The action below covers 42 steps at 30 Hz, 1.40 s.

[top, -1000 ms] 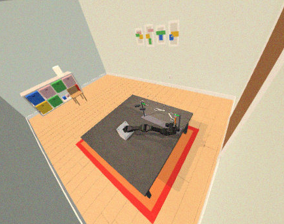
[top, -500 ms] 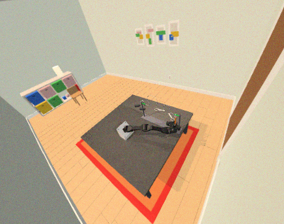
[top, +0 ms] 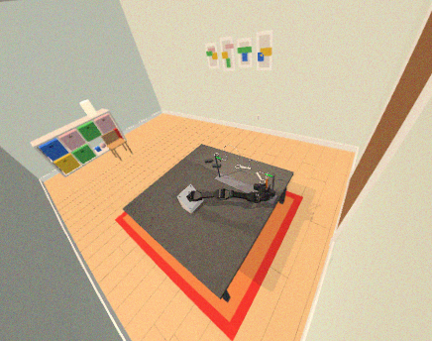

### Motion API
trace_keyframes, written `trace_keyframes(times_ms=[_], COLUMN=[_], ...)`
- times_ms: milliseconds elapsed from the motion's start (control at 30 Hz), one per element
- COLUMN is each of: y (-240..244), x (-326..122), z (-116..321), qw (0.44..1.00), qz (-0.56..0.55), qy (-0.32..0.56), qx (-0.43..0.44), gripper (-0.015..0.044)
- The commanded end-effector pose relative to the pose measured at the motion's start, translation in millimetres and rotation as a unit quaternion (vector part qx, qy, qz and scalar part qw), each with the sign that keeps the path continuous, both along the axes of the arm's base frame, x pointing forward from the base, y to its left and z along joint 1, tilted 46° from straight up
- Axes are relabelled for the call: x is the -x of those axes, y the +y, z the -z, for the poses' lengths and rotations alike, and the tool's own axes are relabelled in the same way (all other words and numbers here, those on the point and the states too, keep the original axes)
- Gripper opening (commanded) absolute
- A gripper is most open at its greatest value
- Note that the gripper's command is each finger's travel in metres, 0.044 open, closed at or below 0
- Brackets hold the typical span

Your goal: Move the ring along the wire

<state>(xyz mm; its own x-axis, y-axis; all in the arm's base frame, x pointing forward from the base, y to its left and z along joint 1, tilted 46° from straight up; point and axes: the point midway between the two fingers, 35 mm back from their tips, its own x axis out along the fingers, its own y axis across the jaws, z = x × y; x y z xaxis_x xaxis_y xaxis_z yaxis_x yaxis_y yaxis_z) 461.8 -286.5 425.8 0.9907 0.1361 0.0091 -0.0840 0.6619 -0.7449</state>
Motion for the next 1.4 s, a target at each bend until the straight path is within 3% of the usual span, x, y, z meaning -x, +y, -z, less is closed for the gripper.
trace_keyframes(times_ms=[0, 433, 833, 1367], y=[-0.5, -0.5, 0.3, 13.7], x=[-0.7, -0.7, -0.5, 1.4], z=[-0.1, -0.1, -0.3, -10.9], qw=[1.0, 1.0, 1.0, 1.0], qz=[0.002, 0.002, 0.0, 0.001], qy=[0.0, 0.0, 0.0, -0.001], qx=[-0.002, -0.002, 0.0, -0.002], gripper=[0.016, 0.016, -0.015, -0.015])
